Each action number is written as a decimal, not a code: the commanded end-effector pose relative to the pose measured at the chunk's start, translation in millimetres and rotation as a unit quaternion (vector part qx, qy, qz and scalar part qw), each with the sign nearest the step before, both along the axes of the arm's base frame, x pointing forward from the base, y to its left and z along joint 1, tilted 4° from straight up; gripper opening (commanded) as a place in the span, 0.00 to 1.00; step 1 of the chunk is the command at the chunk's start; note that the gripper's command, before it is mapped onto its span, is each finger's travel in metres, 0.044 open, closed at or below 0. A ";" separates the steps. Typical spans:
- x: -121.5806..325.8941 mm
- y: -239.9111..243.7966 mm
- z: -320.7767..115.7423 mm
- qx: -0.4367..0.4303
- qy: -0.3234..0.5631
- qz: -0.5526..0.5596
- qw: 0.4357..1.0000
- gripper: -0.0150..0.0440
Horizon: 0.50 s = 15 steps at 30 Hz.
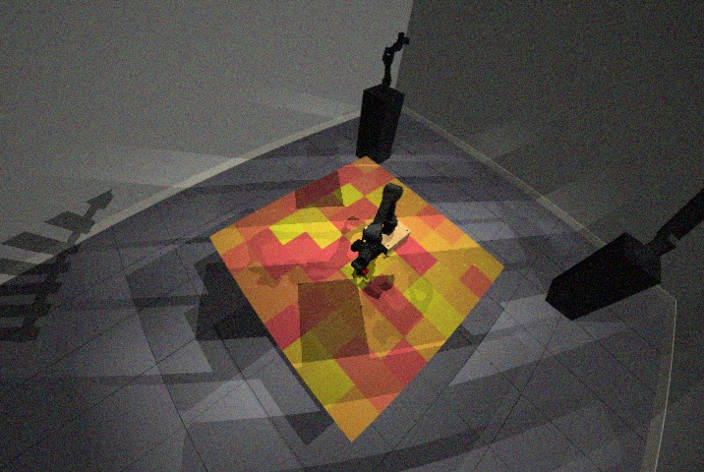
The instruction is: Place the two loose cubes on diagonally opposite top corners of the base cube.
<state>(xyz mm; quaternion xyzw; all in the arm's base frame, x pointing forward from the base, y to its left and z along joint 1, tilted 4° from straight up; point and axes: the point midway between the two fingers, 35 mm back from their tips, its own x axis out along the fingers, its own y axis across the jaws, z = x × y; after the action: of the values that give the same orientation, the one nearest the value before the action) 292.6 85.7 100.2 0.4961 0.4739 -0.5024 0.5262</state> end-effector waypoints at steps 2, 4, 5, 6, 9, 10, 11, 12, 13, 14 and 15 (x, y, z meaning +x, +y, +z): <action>0.9 0.7 6.3 0.002 -0.004 -0.001 1.000 0.93; 0.8 0.7 6.6 0.002 -0.004 -0.001 1.000 0.93; 0.8 0.7 6.6 0.002 -0.004 -0.001 1.000 0.93; 0.8 0.7 6.6 0.002 -0.004 -0.001 1.000 0.93; -0.1 2.8 3.6 0.000 -0.001 0.000 1.000 0.93; -1.7 10.2 3.3 0.001 -0.001 0.000 1.000 0.93; -4.7 22.4 2.7 0.002 -0.001 0.000 1.000 0.93; -9.1 37.2 2.0 0.002 0.000 0.000 1.000 0.93; -14.2 51.8 1.3 0.003 0.000 0.000 1.000 0.93; -20.1 66.1 0.6 0.003 0.000 0.000 1.000 0.93; -26.7 80.2 -0.1 0.004 0.000 0.000 1.000 0.93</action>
<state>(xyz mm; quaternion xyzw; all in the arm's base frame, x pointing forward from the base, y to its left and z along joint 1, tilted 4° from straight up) 281.9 127.1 103.6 0.5035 0.4714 -0.5014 0.5223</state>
